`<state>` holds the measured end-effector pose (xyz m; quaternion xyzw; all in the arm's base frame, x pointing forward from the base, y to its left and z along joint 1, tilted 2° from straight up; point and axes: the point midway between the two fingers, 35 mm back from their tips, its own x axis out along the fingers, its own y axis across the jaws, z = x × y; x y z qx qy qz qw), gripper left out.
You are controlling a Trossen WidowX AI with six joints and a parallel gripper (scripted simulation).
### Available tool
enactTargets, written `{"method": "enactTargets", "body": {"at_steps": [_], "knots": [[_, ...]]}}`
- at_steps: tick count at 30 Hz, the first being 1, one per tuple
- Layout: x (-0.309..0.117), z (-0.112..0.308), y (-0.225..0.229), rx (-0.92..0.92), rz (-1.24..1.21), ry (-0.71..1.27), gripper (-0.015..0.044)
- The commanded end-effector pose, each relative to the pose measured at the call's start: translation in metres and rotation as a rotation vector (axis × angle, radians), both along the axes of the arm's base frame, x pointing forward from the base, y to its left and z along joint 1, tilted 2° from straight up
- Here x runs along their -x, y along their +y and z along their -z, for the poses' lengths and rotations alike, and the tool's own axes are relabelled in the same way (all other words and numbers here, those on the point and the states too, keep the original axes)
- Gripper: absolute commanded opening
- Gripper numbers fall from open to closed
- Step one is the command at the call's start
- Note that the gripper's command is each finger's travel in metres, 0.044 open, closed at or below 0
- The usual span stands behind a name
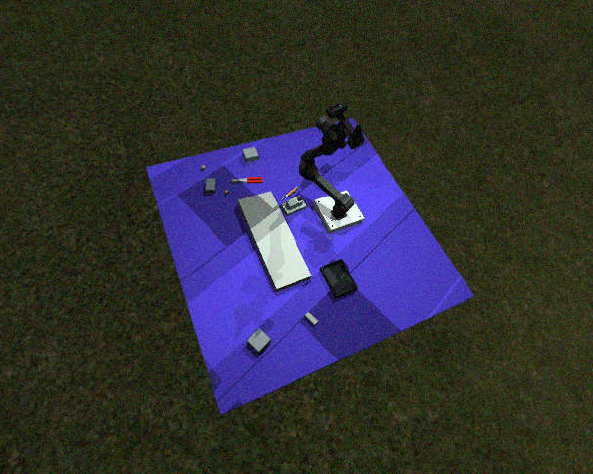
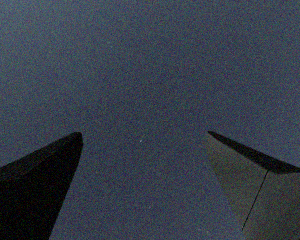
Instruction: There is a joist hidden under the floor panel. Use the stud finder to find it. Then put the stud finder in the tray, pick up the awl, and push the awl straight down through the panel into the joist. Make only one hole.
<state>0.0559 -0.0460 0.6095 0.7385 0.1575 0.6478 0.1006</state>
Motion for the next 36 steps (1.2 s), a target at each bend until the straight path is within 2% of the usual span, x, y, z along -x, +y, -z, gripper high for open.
{"method": "enactTargets", "body": {"at_steps": [1, 6, 11, 16, 21, 28, 36], "knots": [[0.001, 0.000, 0.002, 0.007, 0.005, -0.002, 0.0426], [0.023, 0.005, 0.060, 0.191, 0.127, -0.031, 0.0440], [0.020, 0.024, 0.127, 0.411, 0.264, -0.008, 0.0440], [-0.010, 0.055, 0.185, 0.626, 0.378, 0.089, 0.0440], [-0.061, 0.097, 0.224, 0.824, 0.489, 0.250, 0.0440], [-0.148, 0.170, 0.233, 1.044, 0.637, 0.576, 0.0440], [-0.234, 0.262, 0.180, 1.175, 0.780, 1.067, 0.0440]]}}
